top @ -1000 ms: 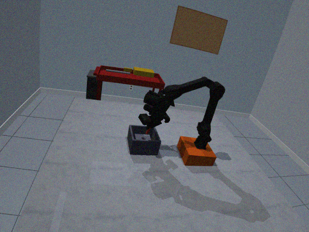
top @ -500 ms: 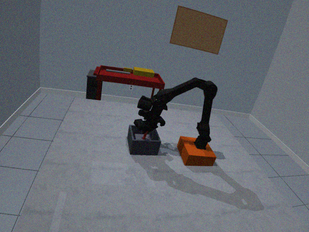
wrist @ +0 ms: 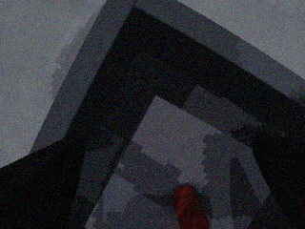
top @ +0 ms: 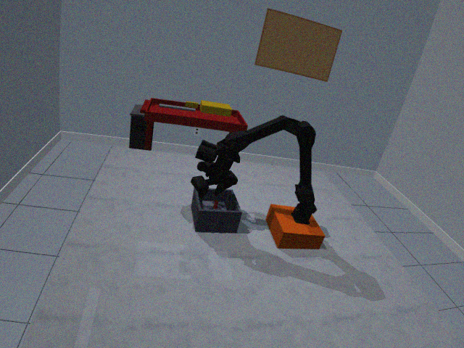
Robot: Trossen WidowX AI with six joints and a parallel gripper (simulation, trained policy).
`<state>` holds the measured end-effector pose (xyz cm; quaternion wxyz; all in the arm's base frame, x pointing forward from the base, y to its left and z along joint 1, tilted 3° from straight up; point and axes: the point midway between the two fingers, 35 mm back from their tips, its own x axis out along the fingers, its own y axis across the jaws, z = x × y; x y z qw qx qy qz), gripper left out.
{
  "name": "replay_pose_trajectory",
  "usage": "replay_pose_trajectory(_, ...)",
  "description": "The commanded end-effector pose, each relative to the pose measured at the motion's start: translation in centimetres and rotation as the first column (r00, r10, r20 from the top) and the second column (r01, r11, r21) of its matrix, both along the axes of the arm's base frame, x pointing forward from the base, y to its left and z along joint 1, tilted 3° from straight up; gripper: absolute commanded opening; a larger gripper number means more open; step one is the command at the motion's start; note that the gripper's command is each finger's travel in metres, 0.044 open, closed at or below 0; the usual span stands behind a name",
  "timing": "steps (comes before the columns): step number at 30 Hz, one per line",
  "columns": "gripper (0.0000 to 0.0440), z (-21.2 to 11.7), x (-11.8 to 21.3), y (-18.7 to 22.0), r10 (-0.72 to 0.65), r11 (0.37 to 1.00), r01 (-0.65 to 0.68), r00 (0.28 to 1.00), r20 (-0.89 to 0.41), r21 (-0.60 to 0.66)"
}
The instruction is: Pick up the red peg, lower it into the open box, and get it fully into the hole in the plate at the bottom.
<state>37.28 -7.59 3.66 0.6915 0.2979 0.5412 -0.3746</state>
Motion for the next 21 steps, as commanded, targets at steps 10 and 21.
replay_pose_trajectory(10,0.0440,1.3,3.4,-3.7,-0.022,0.997,0.029,0.994,0.106,-0.066)
replay_pose_trajectory(21,0.0440,2.0,4.6,-5.3,-0.035,0.995,0.050,0.987,0.157,-0.092)
